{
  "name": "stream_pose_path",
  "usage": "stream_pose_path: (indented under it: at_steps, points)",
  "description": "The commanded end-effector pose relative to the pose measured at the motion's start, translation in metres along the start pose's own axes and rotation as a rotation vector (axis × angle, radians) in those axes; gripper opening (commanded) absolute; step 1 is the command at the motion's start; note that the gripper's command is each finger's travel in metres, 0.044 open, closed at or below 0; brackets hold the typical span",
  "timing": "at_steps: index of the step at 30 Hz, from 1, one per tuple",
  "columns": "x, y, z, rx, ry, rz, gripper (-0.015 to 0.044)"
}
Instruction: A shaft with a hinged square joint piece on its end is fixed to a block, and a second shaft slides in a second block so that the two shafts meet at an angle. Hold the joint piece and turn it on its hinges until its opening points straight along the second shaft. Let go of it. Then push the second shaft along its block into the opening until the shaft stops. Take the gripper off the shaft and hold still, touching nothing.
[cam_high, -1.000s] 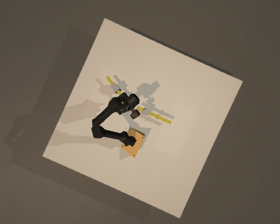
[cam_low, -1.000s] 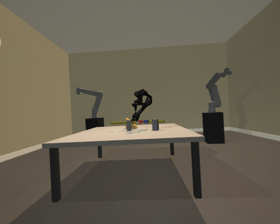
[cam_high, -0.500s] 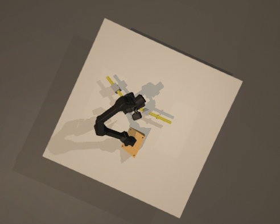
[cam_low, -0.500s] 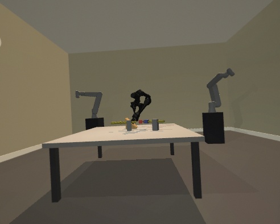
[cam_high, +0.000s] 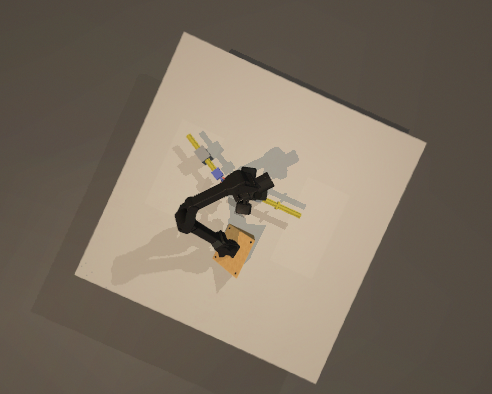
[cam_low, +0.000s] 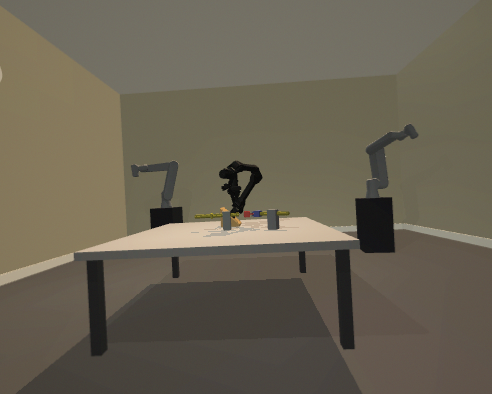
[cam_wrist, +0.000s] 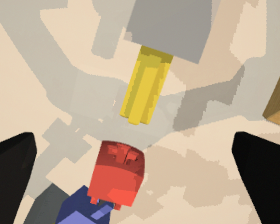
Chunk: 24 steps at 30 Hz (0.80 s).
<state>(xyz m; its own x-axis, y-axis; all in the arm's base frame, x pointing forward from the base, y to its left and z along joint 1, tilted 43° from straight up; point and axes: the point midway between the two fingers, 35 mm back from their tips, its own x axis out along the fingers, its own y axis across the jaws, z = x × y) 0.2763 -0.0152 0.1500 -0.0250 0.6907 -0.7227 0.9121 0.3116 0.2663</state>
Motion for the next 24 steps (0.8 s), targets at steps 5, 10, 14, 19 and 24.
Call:
stream_pose_path:
  at_steps: [5, 10, 14, 19, 24]
  points:
    - [0.015, -0.008, 0.018, 0.241, 0.069, -0.029, 0.044]
    - [0.018, -0.01, 0.022, 0.289, 0.081, -0.036, 0.044]
    - [0.018, -0.01, 0.022, 0.289, 0.081, -0.036, 0.044]
    - [0.015, -0.01, 0.038, 0.17, 0.072, -0.03, 0.044]
    - [0.011, -0.011, 0.062, -0.002, 0.06, -0.023, 0.044]
